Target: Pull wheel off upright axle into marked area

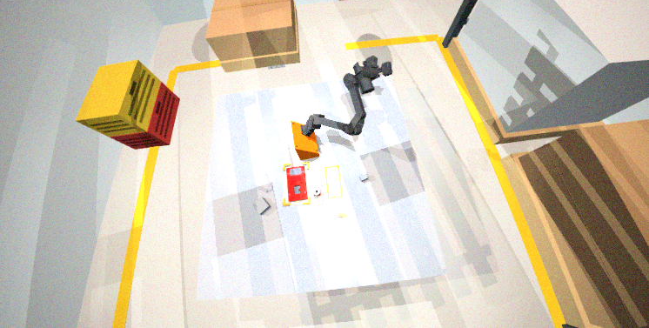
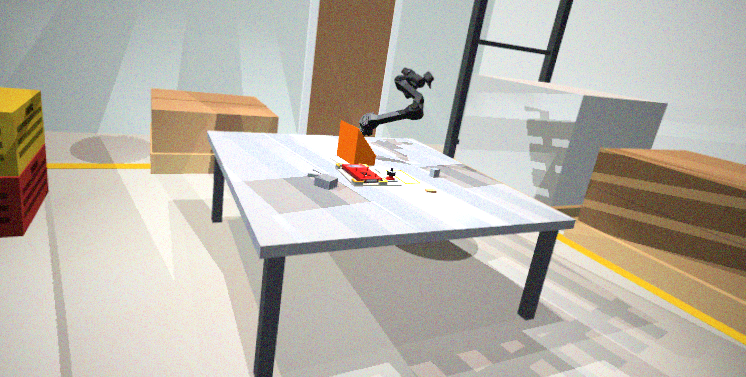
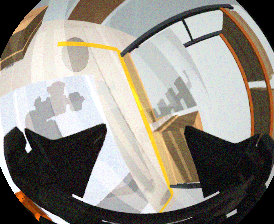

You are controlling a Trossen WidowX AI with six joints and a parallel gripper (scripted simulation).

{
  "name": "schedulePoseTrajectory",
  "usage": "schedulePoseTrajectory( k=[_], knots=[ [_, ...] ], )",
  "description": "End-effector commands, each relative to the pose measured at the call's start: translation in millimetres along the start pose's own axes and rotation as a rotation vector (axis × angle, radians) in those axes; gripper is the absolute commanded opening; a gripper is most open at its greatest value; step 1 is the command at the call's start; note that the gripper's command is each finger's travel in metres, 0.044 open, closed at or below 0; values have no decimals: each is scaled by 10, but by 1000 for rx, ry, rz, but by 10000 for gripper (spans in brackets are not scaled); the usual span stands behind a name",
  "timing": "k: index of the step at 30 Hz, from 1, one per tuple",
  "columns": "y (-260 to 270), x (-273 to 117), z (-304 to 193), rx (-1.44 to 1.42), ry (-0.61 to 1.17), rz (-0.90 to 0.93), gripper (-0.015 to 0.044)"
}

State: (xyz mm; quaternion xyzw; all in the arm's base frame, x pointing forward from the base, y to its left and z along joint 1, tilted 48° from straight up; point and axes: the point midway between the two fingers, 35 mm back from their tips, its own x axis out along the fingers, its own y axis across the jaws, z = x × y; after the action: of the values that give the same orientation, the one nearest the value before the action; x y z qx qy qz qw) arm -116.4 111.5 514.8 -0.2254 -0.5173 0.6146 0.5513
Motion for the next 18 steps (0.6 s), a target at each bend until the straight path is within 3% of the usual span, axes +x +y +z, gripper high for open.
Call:
schedulePoseTrajectory(
  k=[1, 4, 18],
  knots=[
    [-2, -1, 7, -4, -3, -2, 374],
    [-20, -15, 113, -59, -41, -35, 300],
    [51, -401, 1059, -73, -390, -85, 300]
  ],
)
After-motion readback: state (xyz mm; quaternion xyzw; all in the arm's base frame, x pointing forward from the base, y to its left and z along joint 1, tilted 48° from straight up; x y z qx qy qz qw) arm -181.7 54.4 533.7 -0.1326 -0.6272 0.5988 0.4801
